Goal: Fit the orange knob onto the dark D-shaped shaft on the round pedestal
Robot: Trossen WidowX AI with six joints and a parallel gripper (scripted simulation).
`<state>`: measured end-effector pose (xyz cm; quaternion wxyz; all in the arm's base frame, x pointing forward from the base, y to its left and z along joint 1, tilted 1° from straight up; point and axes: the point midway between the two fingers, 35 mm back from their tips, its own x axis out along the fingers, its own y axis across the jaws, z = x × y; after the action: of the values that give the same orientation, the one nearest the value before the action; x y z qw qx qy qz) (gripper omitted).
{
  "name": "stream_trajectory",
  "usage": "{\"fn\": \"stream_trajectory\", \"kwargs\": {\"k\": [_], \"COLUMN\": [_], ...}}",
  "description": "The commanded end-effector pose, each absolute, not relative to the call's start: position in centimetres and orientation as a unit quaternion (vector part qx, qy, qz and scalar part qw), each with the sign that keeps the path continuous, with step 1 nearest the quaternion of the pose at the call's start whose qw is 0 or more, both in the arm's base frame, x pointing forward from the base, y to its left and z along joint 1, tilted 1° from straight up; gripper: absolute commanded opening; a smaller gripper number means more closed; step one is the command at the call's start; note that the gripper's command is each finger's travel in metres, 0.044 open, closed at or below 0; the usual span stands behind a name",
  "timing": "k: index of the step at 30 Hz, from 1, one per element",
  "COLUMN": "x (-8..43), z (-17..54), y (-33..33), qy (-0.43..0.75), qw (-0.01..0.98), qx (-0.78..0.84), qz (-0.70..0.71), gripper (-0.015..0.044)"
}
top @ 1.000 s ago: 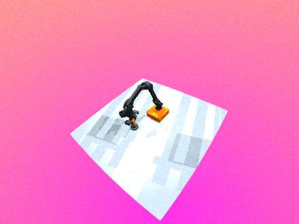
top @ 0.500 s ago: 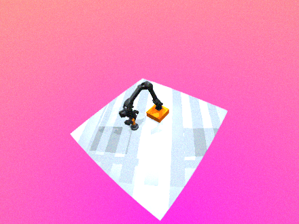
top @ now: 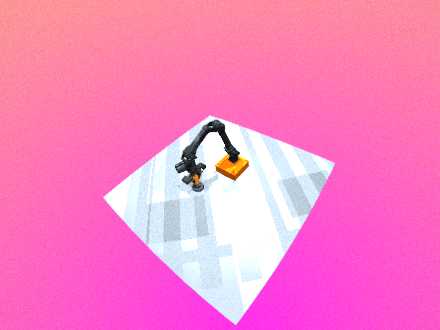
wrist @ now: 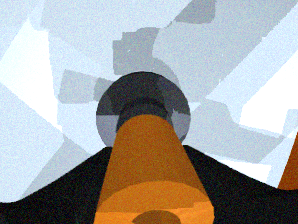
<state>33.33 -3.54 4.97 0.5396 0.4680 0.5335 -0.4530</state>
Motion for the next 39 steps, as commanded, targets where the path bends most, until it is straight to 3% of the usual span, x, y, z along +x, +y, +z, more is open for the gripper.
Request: {"fn": "stream_trajectory", "kwargs": {"k": [1,24,39], "x": [33.43,33.25,33.62], "z": [4.85,5.33,5.18], "y": [-3.62,-3.54,-3.61], "qy": [0.53,0.53,0.479], "qw": [0.538,0.538,0.486], "qx": [0.471,0.471,0.524], "qz": [-0.456,-0.456,-0.509], "gripper": [0.0,0.0,0.0]}}
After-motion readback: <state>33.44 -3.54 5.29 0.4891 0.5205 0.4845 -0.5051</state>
